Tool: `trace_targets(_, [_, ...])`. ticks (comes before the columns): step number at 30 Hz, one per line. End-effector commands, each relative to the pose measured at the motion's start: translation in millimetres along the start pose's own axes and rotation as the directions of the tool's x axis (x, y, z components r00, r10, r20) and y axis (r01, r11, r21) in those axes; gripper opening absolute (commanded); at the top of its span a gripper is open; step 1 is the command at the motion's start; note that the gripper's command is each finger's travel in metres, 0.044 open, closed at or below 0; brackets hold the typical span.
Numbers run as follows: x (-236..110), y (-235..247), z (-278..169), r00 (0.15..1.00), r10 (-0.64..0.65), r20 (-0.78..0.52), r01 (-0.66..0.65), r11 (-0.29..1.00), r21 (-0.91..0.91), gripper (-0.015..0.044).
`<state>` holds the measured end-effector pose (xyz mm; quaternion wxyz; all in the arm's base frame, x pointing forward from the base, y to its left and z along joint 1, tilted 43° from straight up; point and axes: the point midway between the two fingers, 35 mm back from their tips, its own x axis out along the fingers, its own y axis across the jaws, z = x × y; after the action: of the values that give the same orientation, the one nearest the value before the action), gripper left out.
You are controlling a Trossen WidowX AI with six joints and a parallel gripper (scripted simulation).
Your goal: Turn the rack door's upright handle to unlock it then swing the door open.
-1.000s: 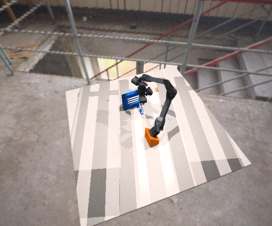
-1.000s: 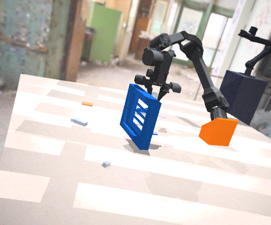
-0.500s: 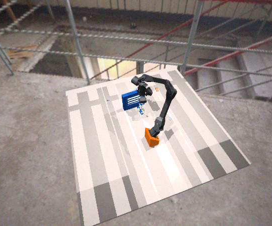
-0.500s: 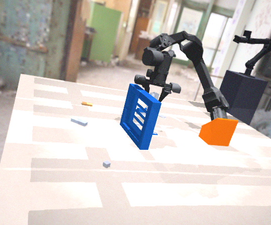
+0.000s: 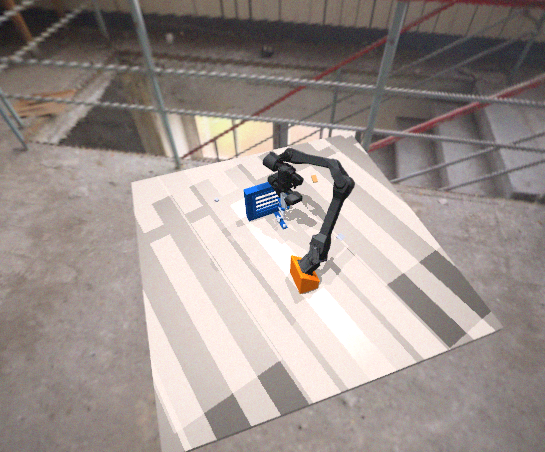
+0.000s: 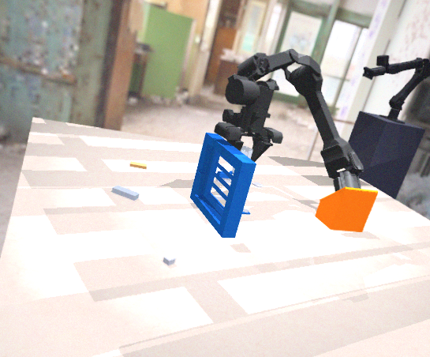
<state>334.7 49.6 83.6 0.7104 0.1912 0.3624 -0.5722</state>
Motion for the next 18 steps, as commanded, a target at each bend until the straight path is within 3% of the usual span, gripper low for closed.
trace_targets(1, [0.0,0.2,-0.2,1.000,0.000,-0.001,-0.001,0.982,-0.190,0.0293])
trace_targets(9, [0.0,0.2,-0.1,1.000,0.001,-0.001,-0.001,0.832,-0.555,0.0293])
trace_targets(18, [0.0,0.2,-0.1,1.000,0.001,-0.001,-0.001,0.512,-0.859,0.0293])
